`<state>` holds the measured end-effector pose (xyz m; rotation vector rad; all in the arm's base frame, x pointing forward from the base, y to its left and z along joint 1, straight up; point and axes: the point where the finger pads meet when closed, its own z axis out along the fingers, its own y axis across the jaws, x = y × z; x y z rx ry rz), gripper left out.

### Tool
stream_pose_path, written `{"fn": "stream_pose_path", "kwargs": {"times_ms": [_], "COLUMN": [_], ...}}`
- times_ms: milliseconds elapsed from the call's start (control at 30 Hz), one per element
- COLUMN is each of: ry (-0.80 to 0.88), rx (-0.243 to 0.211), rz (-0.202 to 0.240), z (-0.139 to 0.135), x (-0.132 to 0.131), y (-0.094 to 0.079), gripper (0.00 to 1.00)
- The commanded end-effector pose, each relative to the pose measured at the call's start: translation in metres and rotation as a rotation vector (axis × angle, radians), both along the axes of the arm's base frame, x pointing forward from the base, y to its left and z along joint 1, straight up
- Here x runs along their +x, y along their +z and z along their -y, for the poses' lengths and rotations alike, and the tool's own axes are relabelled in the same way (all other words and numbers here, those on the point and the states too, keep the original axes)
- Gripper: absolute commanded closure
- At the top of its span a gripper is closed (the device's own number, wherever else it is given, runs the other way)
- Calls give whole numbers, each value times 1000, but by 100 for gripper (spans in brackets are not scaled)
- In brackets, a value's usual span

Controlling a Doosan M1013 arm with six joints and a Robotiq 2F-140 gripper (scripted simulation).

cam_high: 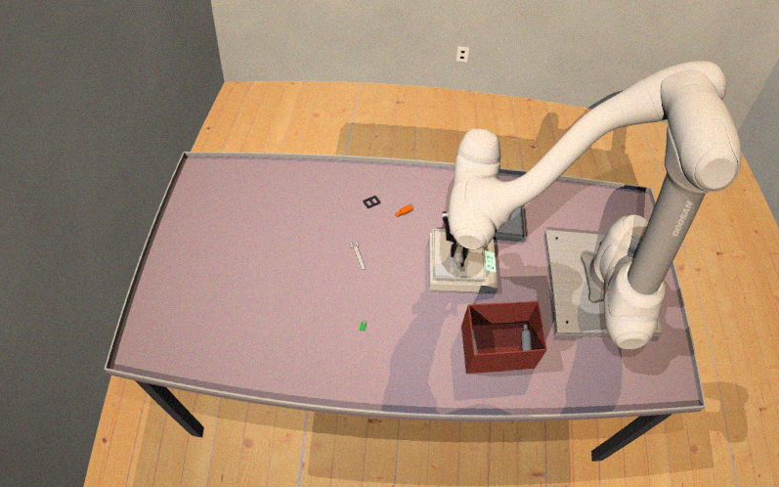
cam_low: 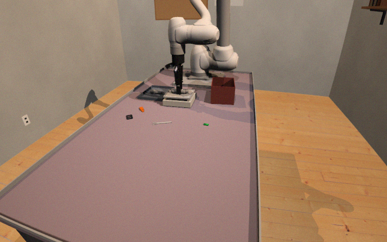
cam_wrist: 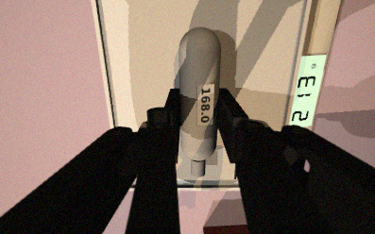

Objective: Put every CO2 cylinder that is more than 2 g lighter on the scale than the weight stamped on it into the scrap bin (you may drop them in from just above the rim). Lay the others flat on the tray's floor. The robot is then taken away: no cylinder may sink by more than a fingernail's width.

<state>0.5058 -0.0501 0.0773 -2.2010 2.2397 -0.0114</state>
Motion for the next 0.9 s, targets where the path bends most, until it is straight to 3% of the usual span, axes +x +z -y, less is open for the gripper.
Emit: {"fn": "stream_pose_path", "kwargs": {"times_ms": [0,300,733,867], "ry": [0,0,0,0], "rx": [0,0,0,0], "rz": [1,1,1,1], "z": [0,0,0,0], "x": [0,0,0,0], "y": [0,13,90,99], "gripper": [90,90,90,90]}}
